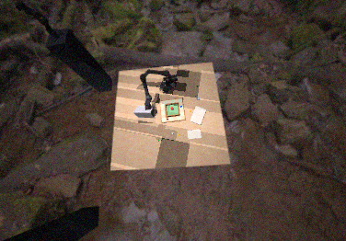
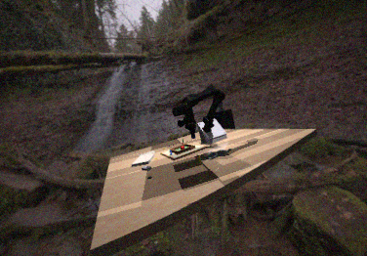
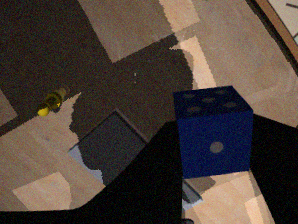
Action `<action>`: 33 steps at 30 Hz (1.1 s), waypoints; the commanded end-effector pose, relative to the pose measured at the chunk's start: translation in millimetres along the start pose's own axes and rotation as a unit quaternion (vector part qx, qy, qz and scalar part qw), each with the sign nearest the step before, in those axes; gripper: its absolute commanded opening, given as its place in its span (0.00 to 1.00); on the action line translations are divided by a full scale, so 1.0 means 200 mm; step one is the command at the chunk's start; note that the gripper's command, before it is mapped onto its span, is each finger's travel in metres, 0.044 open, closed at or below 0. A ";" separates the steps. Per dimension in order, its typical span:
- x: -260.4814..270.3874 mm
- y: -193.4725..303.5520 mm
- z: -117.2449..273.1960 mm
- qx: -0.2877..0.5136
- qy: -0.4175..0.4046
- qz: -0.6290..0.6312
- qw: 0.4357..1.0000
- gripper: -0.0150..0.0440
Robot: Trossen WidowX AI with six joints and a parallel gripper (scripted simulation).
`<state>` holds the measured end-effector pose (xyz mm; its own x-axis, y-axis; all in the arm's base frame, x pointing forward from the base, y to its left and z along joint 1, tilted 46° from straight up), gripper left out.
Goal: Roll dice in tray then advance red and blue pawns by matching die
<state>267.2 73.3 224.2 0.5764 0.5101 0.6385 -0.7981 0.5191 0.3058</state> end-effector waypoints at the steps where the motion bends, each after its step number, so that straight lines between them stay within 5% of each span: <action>1: -0.08 -0.08 -0.02 -0.007 0.011 -0.038 0.999 0.25; 14: -0.48 -0.42 -0.09 -0.014 0.023 -0.218 0.976 0.25; 33: -1.12 -0.59 -0.20 0.004 0.006 -0.451 0.892 0.25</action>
<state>249.7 -67.5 33.3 0.9835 -0.0494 0.1740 -0.0830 0.7316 0.6767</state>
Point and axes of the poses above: the point midway between the two fingers, 35 mm back from their tips, its own z axis back along the fingers, its own x axis across the jaws, y = z × x, the point moved 1 cm from there along z, back along the fingers, and after that the axes turned 1 degree about z, right-handed, at the moved point
